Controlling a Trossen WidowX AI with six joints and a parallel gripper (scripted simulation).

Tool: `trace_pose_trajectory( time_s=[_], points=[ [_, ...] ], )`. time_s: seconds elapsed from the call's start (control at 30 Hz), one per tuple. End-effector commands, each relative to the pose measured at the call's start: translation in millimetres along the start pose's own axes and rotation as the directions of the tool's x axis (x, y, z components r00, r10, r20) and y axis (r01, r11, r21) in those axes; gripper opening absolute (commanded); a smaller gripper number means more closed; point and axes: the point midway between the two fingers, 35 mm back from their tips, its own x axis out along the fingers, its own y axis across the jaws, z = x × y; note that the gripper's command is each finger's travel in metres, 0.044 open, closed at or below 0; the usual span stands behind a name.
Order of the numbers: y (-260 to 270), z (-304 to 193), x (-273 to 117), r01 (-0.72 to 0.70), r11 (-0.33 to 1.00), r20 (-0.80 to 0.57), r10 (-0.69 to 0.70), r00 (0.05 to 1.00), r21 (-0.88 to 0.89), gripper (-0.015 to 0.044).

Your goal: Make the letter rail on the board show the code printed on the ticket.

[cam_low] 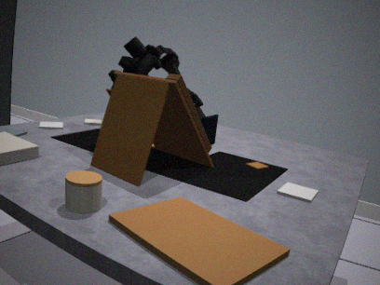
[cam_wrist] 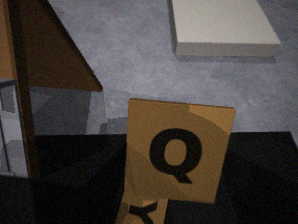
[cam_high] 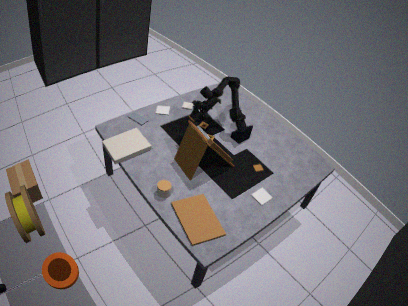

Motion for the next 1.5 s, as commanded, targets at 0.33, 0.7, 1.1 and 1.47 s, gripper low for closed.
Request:
trace_pose_trajectory(
  time_s=[0.33, 0.7, 1.1, 1.47],
  points=[
    [5, 0, 0, -0.004, 1.0, 0.0, 0.004, 1.0, -0.004, 0.0],
    [11, 0, 0, -0.004, 1.0, 0.0, 0.004, 1.0, -0.004, 0.0],
    [17, -1, 0, -0.004, 1.0, 0.0, 0.004, 1.0, -0.004, 0.0],
    [22, -1, 0, -0.005, 1.0, 0.0, 0.005, 1.0, -0.004, 0.0]
  ],
)
